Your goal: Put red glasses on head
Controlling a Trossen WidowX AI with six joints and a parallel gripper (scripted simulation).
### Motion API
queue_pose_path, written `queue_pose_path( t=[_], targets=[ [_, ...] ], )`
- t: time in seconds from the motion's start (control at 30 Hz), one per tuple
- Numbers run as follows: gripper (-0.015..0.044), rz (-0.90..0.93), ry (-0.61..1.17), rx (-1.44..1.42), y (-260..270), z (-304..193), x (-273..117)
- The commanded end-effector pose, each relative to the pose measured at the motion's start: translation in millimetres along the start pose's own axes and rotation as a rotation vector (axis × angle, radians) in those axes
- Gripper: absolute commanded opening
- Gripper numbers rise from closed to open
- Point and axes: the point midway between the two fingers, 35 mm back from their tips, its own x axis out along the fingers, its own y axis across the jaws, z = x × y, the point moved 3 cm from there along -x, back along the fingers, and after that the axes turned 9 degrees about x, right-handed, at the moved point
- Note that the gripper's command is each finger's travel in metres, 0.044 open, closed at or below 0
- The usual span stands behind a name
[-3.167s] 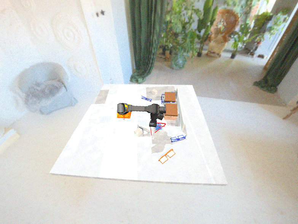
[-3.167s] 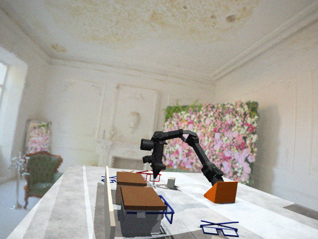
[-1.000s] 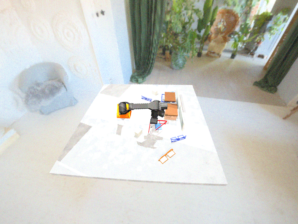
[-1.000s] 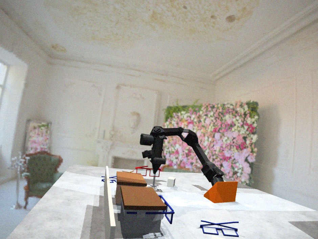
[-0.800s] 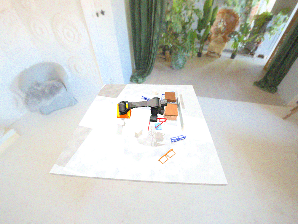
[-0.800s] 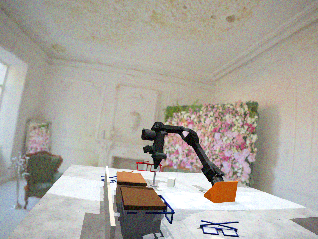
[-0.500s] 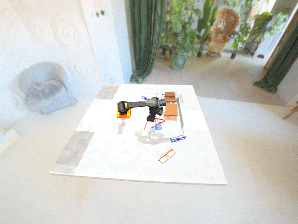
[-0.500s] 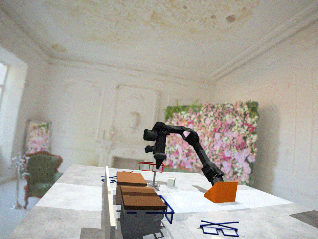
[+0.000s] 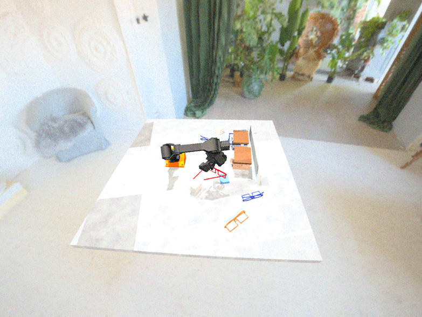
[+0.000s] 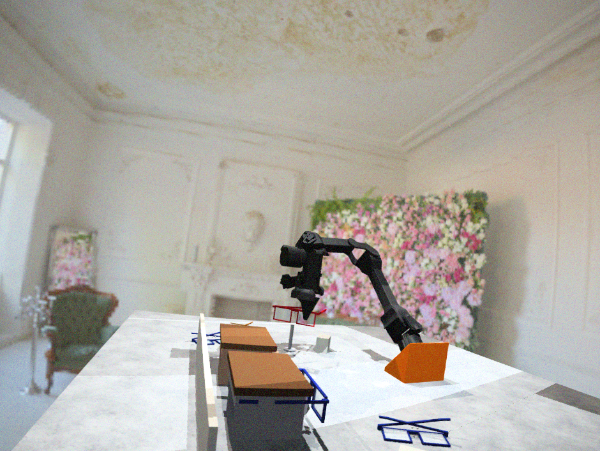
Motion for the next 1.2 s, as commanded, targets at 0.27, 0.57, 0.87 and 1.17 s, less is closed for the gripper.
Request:
queue_pose_path(
  t=[0.27,0.57,0.87,1.17],
  targets=[
    [0.0,0.003,0.003,0.016,-1,0,40],
    [0.0,0.001,0.001,0.016,-2,-2,57],
    [0.0,0.001,0.002,0.016,3,-9,57],
    [0.0,0.001,0.002,0.016,7,-15,57]
  ],
)
